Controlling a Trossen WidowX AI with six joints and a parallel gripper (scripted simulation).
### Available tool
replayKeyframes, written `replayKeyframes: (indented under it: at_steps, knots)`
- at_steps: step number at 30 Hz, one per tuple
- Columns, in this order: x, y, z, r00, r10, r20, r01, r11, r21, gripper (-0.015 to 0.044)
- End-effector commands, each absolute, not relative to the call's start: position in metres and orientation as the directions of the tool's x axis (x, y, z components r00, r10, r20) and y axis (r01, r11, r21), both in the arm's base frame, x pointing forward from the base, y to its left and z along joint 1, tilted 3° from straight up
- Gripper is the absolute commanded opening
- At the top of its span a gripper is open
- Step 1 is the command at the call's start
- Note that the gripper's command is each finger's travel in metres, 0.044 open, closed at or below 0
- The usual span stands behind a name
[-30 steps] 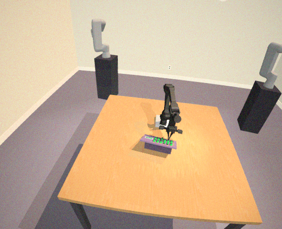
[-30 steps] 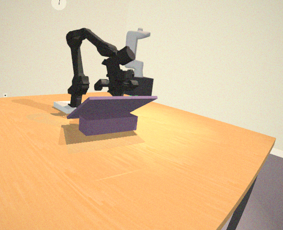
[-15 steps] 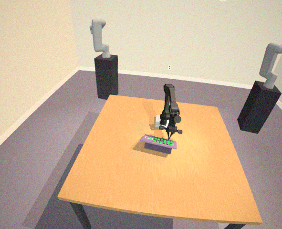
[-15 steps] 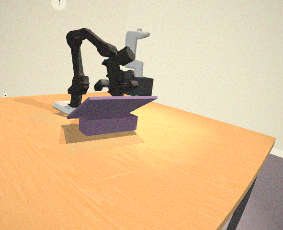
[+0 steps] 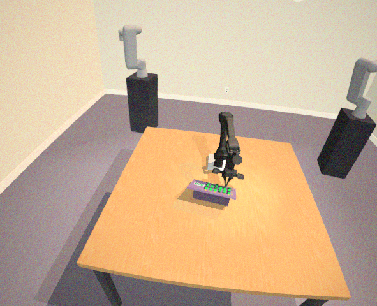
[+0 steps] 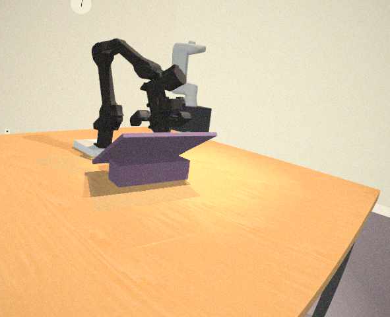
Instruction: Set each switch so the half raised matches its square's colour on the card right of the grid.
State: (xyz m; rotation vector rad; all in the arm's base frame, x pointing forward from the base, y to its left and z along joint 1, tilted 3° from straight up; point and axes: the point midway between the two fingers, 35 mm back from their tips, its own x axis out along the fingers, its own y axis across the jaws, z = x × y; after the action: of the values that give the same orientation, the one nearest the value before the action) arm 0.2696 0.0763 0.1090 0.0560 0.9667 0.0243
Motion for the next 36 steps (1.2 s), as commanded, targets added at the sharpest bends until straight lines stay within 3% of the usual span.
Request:
replayKeyframes:
  at_steps: [1, 8, 14, 25, 36]
  knots:
    - [0.27, 0.077, 0.108, 0.567, 0.049, -0.823, -0.001, 0.998, 0.058, 0.0]
    - [0.269, 0.076, 0.111, 0.567, 0.046, -0.822, 0.004, 0.998, 0.058, 0.0]
    - [0.236, 0.074, 0.162, 0.543, 0.049, -0.838, -0.001, 0.998, 0.058, 0.0]
    - [0.218, 0.048, 0.149, 0.542, 0.048, -0.839, -0.001, 0.998, 0.056, 0.0]
    - [0.24, 0.05, 0.116, 0.521, 0.048, -0.852, -0.001, 0.998, 0.056, 0.0]
